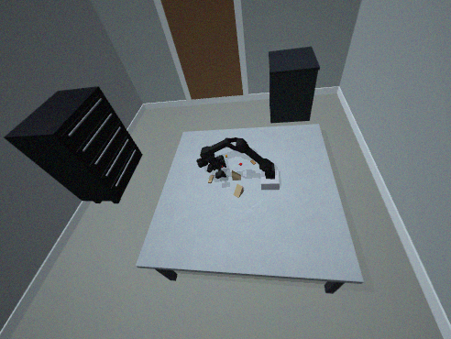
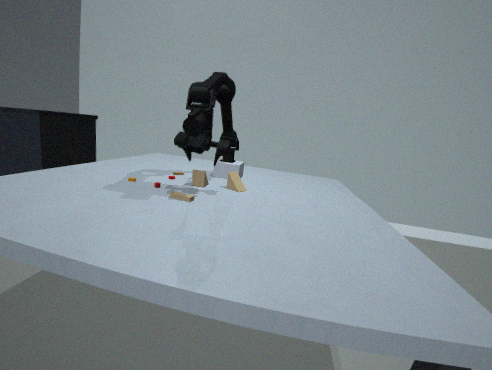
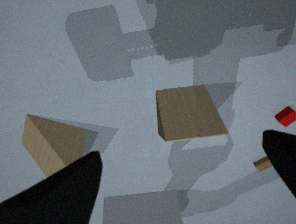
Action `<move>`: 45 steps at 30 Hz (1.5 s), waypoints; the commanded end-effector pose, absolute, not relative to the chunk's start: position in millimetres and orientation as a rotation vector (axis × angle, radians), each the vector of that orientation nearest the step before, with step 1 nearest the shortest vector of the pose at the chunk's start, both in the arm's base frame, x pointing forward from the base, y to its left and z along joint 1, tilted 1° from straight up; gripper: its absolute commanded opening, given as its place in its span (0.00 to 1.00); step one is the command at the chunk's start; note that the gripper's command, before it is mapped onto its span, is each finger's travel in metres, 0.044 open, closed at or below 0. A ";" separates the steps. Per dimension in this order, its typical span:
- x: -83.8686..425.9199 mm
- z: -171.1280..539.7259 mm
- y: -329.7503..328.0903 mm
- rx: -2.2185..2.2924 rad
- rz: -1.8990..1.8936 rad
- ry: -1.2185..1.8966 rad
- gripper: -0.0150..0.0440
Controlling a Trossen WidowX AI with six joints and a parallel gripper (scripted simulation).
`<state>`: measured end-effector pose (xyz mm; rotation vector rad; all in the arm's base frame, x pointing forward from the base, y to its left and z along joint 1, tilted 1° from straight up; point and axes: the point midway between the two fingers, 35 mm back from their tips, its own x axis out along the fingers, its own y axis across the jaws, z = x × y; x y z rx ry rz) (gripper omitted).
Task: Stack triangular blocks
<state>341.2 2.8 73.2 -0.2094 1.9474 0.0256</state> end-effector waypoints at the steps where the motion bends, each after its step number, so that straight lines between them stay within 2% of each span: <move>1: 344.5 67.3 -14.6 -0.108 0.025 1.987 1.00; 45: 316.0 11.3 -23.2 -0.107 0.031 2.044 1.00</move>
